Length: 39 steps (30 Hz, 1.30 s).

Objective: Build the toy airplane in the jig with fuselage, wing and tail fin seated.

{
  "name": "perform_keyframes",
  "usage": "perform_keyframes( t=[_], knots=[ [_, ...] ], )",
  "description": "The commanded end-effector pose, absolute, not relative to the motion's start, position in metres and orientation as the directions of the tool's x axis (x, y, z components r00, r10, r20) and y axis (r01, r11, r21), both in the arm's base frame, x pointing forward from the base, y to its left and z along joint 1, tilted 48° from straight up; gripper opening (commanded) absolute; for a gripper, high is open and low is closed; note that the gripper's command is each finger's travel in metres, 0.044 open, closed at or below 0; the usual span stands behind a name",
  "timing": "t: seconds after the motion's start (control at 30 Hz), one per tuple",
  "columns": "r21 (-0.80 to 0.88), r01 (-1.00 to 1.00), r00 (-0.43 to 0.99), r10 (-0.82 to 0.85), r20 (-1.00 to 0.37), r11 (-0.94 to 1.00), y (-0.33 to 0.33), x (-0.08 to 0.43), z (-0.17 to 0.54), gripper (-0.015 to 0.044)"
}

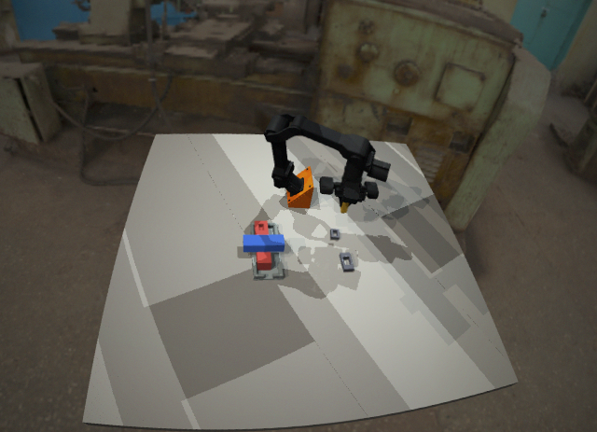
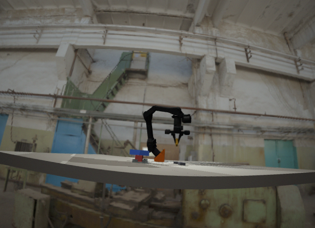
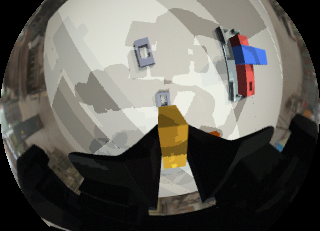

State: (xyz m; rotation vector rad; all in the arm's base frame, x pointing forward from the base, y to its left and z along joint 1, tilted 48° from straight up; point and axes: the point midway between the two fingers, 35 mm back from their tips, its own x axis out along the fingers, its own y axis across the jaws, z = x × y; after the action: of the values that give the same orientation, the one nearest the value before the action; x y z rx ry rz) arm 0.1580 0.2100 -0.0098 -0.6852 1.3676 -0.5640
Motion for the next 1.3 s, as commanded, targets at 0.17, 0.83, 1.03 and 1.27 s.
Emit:
perform_keyframes(
  t=[0.17, 0.83, 1.03, 1.27],
  knots=[
    [-0.721, -0.035, 0.124, -0.713, -0.690, 0.692, 0.206, 0.165, 0.005, 0.0000],
    [-0.707, -0.077, 0.124, -0.697, -0.706, 0.703, 0.165, 0.195, 0.049, 0.0000],
    [-0.705, -0.087, 0.125, -0.695, -0.708, 0.703, 0.150, 0.201, 0.062, 0.0000],
    [-0.704, -0.099, 0.126, -0.693, -0.710, 0.703, 0.133, 0.207, 0.075, 0.0000]
  ],
)
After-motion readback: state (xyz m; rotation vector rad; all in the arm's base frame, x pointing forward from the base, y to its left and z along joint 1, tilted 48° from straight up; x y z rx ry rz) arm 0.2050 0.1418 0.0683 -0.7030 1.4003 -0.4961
